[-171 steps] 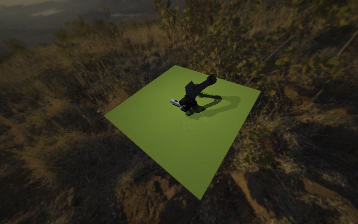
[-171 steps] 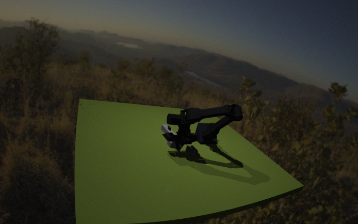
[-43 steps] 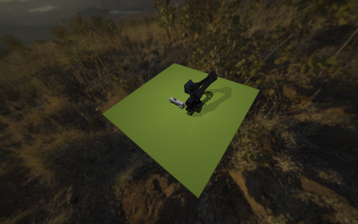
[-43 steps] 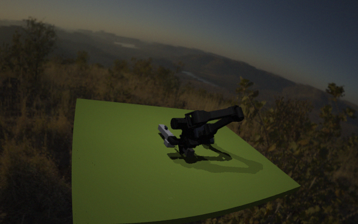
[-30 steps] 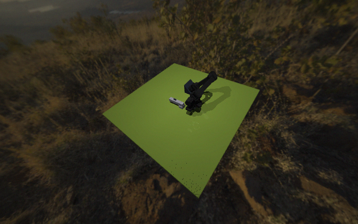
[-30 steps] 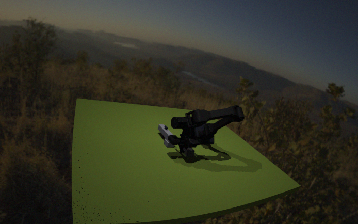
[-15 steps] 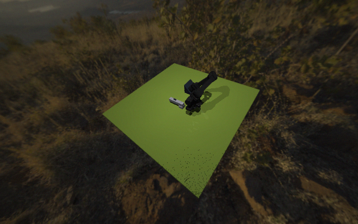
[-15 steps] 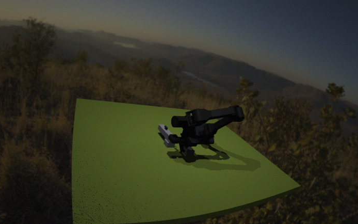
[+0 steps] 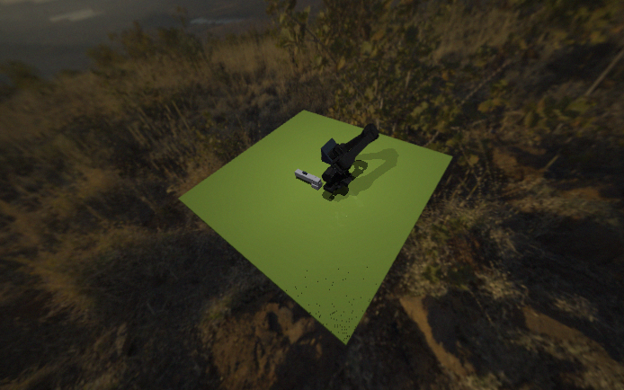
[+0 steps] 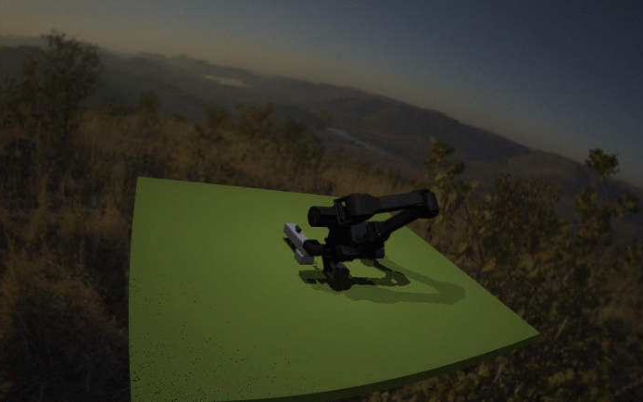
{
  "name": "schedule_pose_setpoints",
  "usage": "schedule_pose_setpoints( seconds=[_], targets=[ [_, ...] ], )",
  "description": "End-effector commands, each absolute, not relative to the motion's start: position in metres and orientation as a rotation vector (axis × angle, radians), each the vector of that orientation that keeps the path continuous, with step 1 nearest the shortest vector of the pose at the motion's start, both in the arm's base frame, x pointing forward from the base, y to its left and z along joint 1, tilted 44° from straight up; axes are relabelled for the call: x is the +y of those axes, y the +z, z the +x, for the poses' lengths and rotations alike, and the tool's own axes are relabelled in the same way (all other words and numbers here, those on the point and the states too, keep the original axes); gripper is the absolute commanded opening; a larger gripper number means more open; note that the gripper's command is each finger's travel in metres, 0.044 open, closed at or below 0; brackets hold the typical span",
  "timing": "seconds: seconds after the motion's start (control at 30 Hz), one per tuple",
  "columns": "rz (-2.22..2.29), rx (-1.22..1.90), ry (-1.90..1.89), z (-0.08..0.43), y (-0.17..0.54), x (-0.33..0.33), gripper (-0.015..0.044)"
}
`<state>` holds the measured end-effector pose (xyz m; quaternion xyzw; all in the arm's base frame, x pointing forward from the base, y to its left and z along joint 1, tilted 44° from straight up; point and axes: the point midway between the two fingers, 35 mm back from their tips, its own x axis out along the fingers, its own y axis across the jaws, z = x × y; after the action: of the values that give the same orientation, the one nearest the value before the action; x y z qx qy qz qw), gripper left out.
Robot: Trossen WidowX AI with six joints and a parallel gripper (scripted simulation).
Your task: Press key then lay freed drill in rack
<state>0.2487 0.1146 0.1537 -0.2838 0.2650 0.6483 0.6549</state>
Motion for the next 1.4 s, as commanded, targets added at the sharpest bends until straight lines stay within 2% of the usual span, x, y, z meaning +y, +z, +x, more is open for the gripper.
schedule_pose_setpoints(
  seconds=[0.0,1.37],
  targets=[
    [-0.647,0.594,1.466,0.2499,0.1561,0.1126,0.0],
    [-0.647,0.595,1.466,0.2497,0.1612,0.1046,0.0]
  ],
)
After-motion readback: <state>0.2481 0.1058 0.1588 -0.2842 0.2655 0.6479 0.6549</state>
